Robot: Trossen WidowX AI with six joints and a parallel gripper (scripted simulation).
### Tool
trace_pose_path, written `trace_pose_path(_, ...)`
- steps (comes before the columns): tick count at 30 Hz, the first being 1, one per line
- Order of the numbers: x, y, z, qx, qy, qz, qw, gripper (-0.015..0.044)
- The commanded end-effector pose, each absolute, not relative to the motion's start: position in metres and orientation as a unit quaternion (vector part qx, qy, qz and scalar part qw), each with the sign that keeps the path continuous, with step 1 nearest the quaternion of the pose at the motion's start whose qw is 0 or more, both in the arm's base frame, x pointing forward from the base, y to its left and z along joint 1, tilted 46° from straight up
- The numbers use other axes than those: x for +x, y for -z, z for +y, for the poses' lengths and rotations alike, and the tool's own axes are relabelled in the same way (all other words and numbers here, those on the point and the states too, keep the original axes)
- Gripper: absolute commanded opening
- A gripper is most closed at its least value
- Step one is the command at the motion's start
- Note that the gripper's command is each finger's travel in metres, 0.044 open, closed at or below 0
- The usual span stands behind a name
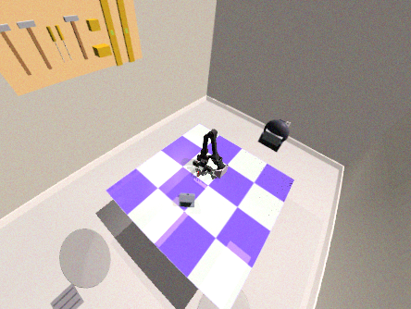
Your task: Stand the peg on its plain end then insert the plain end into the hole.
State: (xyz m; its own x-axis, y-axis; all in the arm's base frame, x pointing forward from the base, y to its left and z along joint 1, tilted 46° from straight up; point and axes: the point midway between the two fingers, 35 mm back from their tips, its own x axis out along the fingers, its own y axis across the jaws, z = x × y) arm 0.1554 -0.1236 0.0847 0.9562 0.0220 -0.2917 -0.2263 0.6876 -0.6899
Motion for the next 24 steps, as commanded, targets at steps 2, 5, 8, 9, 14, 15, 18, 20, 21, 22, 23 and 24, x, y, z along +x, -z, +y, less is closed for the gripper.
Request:
trace_pose_path(2,0.155,-0.085,-0.124,-0.389,-0.068,0.131,0.909,0.0314)
trace_pose_path(5,0.155,-0.085,-0.124,-0.389,-0.068,0.131,0.909,0.0393)
trace_pose_path(8,0.155,-0.085,-0.124,-0.389,-0.068,0.131,0.909,0.0440)
trace_pose_path(9,0.155,-0.085,-0.124,-0.389,-0.068,0.131,0.909,0.0440)
trace_pose_path(14,0.155,-0.085,-0.124,-0.389,-0.068,0.131,0.909,0.0440)
trace_pose_path(15,0.155,-0.085,-0.124,-0.389,-0.068,0.131,0.909,0.0440)
trace_pose_path(18,0.161,-0.088,-0.118,-0.389,-0.088,0.144,0.906,0.0440)
trace_pose_path(20,0.168,-0.093,-0.111,-0.390,-0.109,0.162,0.900,0.0440)
trace_pose_path(21,0.171,-0.095,-0.107,-0.391,-0.118,0.170,0.897,0.0440)
trace_pose_path(22,0.174,-0.099,-0.103,-0.393,-0.125,0.177,0.894,0.0440)
trace_pose_path(23,0.176,-0.102,-0.099,-0.394,-0.131,0.184,0.891,0.0440)
trace_pose_path(24,0.179,-0.106,-0.095,-0.396,-0.135,0.190,0.888,0.0440)
